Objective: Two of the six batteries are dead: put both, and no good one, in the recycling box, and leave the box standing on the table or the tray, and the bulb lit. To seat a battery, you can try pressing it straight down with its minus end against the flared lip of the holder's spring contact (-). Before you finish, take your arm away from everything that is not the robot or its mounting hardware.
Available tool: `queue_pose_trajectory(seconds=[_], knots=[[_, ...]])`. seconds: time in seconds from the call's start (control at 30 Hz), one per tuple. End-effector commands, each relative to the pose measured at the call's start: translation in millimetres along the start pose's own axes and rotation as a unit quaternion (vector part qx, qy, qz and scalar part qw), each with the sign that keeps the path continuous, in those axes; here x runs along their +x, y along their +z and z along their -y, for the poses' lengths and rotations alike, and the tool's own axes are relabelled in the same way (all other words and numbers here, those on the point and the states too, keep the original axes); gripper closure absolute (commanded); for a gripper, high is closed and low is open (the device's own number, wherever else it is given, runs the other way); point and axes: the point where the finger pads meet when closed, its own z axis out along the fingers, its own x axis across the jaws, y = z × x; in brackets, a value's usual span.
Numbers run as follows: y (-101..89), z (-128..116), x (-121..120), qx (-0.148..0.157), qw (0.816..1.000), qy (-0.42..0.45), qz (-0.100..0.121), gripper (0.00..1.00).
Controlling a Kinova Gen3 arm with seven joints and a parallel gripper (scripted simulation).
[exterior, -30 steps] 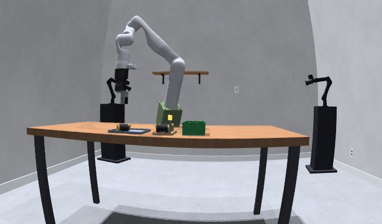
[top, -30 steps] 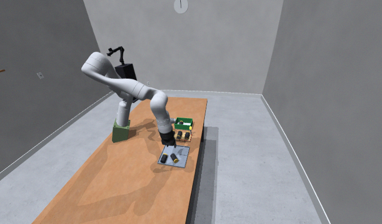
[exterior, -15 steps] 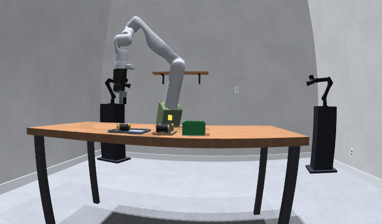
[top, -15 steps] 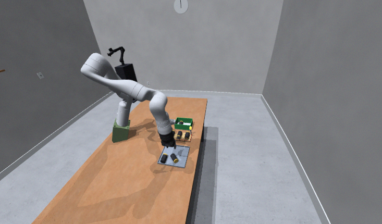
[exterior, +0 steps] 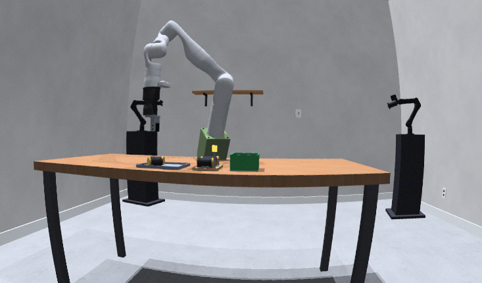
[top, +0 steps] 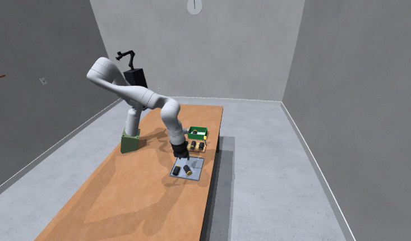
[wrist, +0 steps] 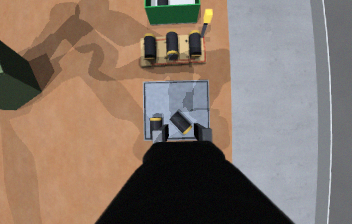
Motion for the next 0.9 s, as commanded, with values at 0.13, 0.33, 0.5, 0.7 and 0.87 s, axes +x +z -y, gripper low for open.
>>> queue_pose_trajectory(seconds=[0.13,0.33,0.5,0.7,0.87], knots=[[-0.5,-0.1,0.5,0.0,1.0,-0.013,-0.001,0.1],[-0.5,-0.1,0.5,0.0,0.999,-0.045,-0.001,0.1],[-0.5,-0.2,0.5,0.0,0.997,-0.083,-0.001,0.1],[-0.5,-0.1,0.5,0.0,0.993,-0.118,-0.001,0.1],[-0.5,-0.1,0.5,0.0,0.986,-0.167,-0.001,0.1]])
